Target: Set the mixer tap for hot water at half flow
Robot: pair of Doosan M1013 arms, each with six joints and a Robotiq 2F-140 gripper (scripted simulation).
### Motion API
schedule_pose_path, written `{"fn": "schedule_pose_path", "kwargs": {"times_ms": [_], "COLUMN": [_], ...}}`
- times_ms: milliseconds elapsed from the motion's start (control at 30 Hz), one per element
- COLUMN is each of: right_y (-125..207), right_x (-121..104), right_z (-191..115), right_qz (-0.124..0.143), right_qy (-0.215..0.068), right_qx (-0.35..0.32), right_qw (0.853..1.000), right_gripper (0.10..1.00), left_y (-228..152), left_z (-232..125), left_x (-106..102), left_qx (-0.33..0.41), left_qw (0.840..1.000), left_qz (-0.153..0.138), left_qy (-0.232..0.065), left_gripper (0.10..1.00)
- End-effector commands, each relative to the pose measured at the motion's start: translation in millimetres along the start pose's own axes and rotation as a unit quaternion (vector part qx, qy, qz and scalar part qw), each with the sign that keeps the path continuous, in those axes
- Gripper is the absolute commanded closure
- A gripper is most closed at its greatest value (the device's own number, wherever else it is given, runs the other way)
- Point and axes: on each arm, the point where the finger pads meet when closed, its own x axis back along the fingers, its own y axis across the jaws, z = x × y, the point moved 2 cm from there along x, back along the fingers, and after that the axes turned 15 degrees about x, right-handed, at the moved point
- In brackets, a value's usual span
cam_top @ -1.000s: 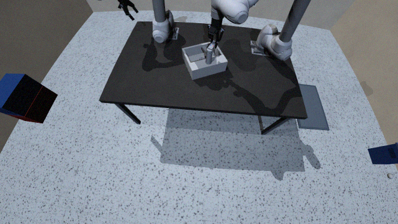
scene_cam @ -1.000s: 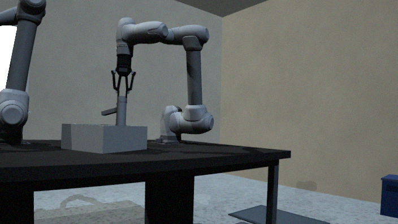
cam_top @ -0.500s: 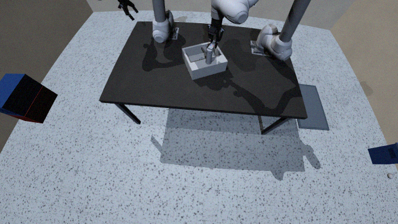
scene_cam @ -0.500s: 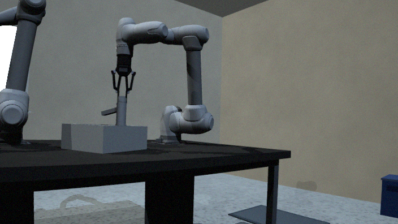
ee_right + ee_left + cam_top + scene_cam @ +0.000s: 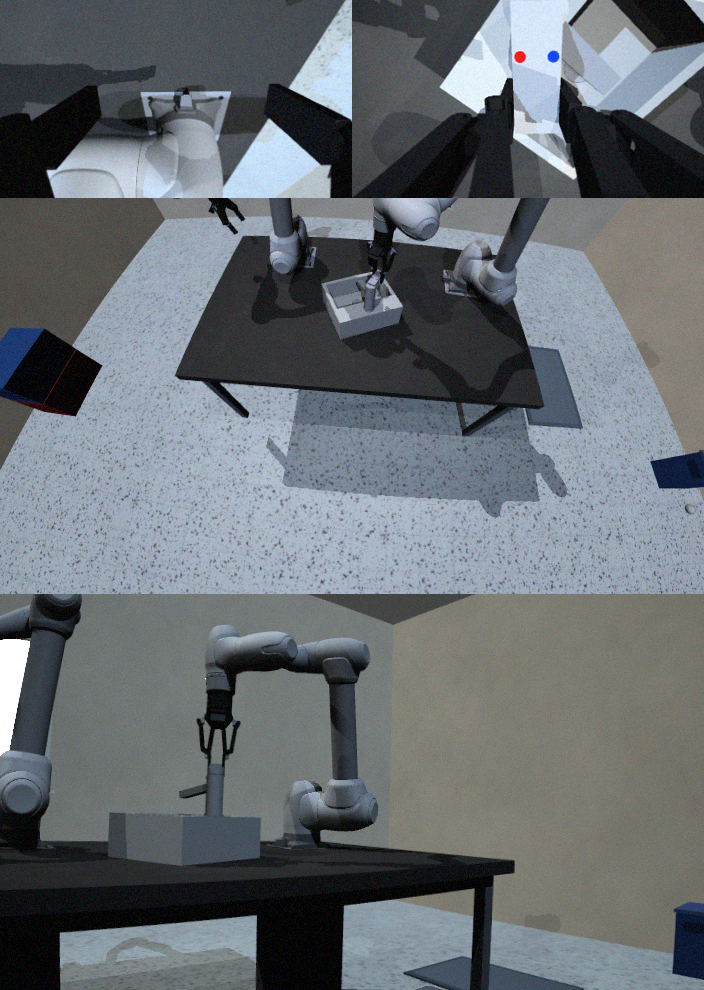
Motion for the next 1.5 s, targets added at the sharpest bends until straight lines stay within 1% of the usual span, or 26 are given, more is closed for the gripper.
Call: {"fn": "schedule_pose_path", "kwargs": {"times_ms": [0,500,700,1467], "right_y": [0.0,0.0,0.0,0.0], "right_x": [0.5,0.5,0.5,0.5], "right_z": [0.1,0.1,0.1,0.1], "right_qz": [0.0,0.0,0.0,0.0], "right_qy": [0.001,0.001,0.001,0.001], "right_qx": [0.0,0.0,0.0,0.0], "right_qw": [1.0,1.0,1.0,1.0], "right_gripper": [0.098,0.098,0.098,0.098], "left_y": [0.2,0.2,1.1,1.1], "left_z": [0.2,0.3,3.7,3.8], "left_x": [0.8,1.0,10.4,10.6], "left_qx": [0.0,0.0,0.0,0.0], "left_qw": [1.0,1.0,1.0,1.0], "left_qz": [0.0,0.0,0.0,0.0], "left_qy": [0.001,0.001,0.001,0.001], "left_gripper": [0.999,0.999,0.999,0.999]}}
